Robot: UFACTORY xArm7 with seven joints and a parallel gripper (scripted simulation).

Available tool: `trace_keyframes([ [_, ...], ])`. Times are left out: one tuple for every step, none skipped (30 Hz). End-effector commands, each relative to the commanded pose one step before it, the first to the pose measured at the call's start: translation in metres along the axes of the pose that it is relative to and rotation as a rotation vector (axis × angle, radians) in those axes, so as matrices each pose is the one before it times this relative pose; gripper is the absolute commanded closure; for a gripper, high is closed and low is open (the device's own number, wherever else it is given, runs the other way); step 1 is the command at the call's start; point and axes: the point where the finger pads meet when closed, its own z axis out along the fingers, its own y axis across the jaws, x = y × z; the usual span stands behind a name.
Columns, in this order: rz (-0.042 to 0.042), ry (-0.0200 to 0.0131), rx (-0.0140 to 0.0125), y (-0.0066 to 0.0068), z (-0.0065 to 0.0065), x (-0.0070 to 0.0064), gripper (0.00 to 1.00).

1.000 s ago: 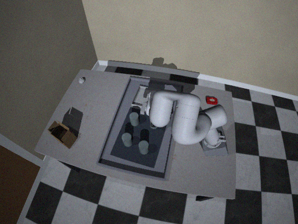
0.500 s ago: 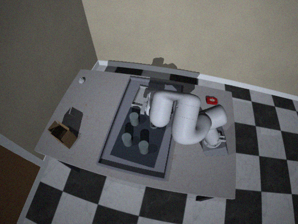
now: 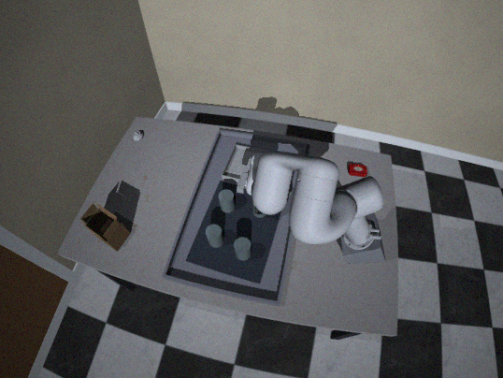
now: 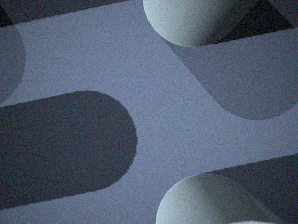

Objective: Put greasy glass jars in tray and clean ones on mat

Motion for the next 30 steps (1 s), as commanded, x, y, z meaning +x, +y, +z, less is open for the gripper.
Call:
trace_keyframes([
  [0.00053,0.00249,-0.00137,0.00066,-0.00072,0.00097,0.25],
  [0.00000,0.00000,0.00000,0.00000,0.00000,0.00000,0.25],
  [0.00000,0.00000,0.00000,0.00000,0.00000,0.00000,0.25],
  [0.00000,0.00000,0.00000,0.00000,0.00000,0.00000,0.25],
  [0.00000,0.00000,0.00000,0.00000,0.00000,0.00000,0.25],
  [0.00000,0.00000,0.00000,0.00000,0.00000,0.00000,0.25],
  [0.00000,0.00000,0.00000,0.00000,0.00000,0.00000,0.25],
  [0.00000,0.00000,0.00000,0.00000,0.00000,0.00000,0.25],
  [0.00000,0.00000,0.00000,0.00000,0.00000,0.00000,0.25],
  [0.00000,0.00000,0.00000,0.00000,0.00000,0.00000,0.25],
  [0.00000,0.00000,0.00000,0.00000,0.00000,0.00000,0.25],
  [0.00000,0.00000,0.00000,0.00000,0.00000,0.00000,0.25],
  [0.00000,0.00000,0.00000,0.00000,0.00000,0.00000,0.25],
  [0.00000,0.00000,0.00000,0.00000,0.00000,0.00000,0.25],
  [0.00000,0.00000,0.00000,0.00000,0.00000,0.00000,0.25],
  [0.00000,0.00000,0.00000,0.00000,0.00000,0.00000,0.25],
  [0.00000,0.00000,0.00000,0.00000,0.00000,0.00000,0.25],
  [0.00000,0.00000,0.00000,0.00000,0.00000,0.00000,0.28],
  [0.00000,0.00000,0.00000,0.00000,0.00000,0.00000,0.28],
  [0.00000,0.00000,0.00000,0.00000,0.00000,0.00000,0.28],
  [0.00000,0.00000,0.00000,0.00000,0.00000,0.00000,0.28],
  [0.00000,0.00000,0.00000,0.00000,0.00000,0.00000,0.28],
  [0.00000,0.00000,0.00000,0.00000,0.00000,0.00000,0.28],
  [0.00000,0.00000,0.00000,0.00000,0.00000,0.00000,0.28],
  [0.00000,0.00000,0.00000,0.00000,0.00000,0.00000,0.28],
  [0.00000,0.00000,0.00000,0.00000,0.00000,0.00000,0.28],
  [0.00000,0.00000,0.00000,0.00000,0.00000,0.00000,0.28],
  [0.00000,0.00000,0.00000,0.00000,0.00000,0.00000,0.28],
  [0.00000,0.00000,0.00000,0.00000,0.00000,0.00000,0.28],
  [0.00000,0.00000,0.00000,0.00000,0.00000,0.00000,0.28],
])
